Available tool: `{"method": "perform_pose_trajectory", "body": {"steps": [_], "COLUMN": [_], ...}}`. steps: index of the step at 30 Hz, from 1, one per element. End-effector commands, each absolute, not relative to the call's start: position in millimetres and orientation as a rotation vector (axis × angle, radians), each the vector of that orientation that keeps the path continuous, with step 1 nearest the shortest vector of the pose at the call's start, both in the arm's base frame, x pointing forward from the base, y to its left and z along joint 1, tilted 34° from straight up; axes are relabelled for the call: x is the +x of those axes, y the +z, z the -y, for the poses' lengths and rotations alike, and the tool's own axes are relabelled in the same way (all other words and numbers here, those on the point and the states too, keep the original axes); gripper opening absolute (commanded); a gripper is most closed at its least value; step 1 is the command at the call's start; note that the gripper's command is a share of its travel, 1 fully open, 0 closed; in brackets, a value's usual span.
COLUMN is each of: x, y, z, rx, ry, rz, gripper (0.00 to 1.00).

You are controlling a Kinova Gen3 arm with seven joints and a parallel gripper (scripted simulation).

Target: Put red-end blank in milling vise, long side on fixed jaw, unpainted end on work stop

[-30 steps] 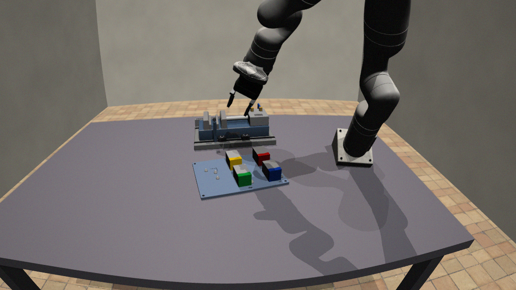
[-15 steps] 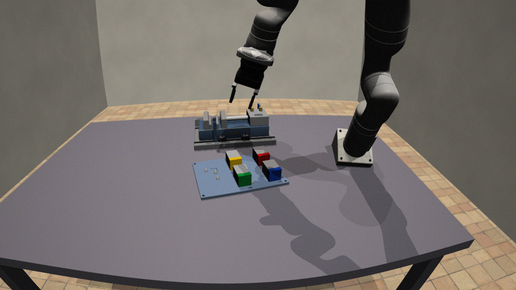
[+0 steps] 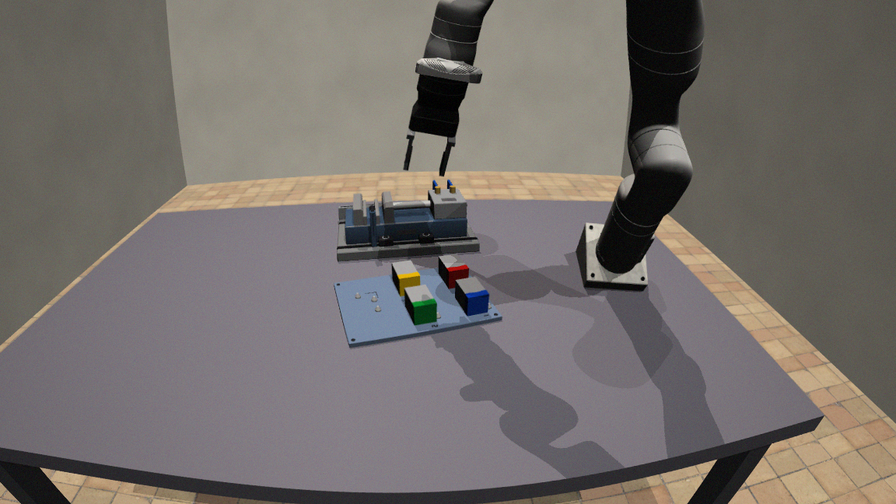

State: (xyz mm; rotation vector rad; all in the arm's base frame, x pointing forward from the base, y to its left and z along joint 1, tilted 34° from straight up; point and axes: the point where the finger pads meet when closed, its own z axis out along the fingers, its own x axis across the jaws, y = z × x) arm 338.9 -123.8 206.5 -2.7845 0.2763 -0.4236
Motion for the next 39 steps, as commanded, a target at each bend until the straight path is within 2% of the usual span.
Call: {"method": "perform_pose_trajectory", "body": {"steps": [1, 39], "x": [338.8, 310.6], "y": [208.5, 285.7], "z": [133.9, 141.0], "rx": [-2.781, -2.562], "ry": [-0.421, -0.303], "rz": [-0.28, 0.24], "gripper": [1.0, 1.0]}}
